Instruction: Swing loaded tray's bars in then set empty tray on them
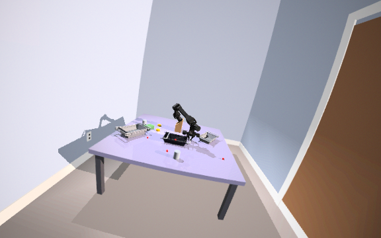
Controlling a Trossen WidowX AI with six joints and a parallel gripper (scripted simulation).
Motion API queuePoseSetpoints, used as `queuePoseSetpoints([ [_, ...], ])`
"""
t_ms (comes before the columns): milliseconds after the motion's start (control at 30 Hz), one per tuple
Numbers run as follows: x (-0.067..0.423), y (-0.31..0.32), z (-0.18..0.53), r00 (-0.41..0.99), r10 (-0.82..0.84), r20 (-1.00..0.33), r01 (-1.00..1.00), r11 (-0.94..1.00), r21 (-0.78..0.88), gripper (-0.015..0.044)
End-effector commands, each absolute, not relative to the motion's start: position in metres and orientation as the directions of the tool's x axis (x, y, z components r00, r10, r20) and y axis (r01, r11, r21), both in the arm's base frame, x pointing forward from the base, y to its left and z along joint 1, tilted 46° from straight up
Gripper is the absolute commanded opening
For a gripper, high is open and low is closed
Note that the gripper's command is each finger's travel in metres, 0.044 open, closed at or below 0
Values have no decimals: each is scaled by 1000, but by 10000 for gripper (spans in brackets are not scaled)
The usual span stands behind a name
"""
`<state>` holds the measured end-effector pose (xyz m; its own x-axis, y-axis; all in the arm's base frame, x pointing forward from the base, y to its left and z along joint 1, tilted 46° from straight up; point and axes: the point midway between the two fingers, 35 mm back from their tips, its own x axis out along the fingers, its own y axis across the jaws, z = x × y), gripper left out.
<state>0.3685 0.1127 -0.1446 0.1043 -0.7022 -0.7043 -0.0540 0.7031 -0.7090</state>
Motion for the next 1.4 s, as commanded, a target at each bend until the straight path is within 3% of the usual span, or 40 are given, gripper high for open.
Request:
queuePoseSetpoints([
  [0, 368, 116, -127, 110, -705, -701, -51, 700, -712, 83],
  [800, 373, 65, -93, 109, -708, -698, -51, 697, -715, 83],
  [1367, 368, 96, -72, 113, -708, -697, -59, 695, -716, 83],
])
